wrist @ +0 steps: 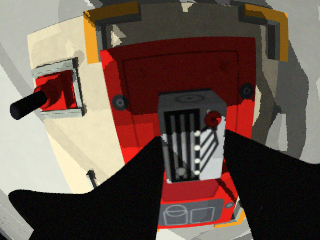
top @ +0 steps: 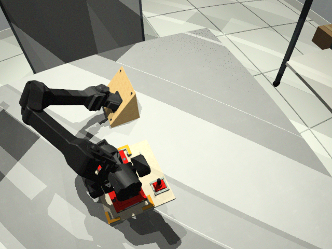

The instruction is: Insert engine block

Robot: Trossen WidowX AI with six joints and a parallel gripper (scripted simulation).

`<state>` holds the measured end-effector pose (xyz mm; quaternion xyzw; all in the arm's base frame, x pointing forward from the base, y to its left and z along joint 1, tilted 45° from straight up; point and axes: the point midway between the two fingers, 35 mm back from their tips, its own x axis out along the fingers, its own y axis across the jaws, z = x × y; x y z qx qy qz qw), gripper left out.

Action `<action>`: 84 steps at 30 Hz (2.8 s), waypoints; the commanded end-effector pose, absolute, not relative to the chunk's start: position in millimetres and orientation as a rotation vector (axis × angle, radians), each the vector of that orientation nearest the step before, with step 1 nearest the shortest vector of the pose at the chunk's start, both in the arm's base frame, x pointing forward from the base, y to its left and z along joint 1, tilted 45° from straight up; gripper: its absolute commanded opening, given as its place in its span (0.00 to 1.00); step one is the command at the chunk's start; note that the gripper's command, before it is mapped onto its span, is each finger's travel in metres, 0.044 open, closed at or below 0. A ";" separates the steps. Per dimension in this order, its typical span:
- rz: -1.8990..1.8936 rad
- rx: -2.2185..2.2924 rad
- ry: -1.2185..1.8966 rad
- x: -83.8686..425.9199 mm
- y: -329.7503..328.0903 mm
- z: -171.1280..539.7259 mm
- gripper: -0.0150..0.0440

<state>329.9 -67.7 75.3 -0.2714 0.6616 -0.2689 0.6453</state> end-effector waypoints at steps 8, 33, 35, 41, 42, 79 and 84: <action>-0.610 -0.625 1.510 328.9 -69.1 73.4 0.52; -0.610 -0.626 1.510 328.8 -71.0 71.4 0.52; -0.610 -0.626 1.510 328.7 -71.2 71.2 0.52; -0.610 -0.626 1.510 328.7 -71.6 70.7 0.52; -0.610 -0.626 1.510 328.7 -71.7 70.7 0.52; -0.612 -0.618 1.505 329.5 -72.4 70.6 1.00; -0.610 -0.625 1.510 328.6 -63.0 79.4 1.00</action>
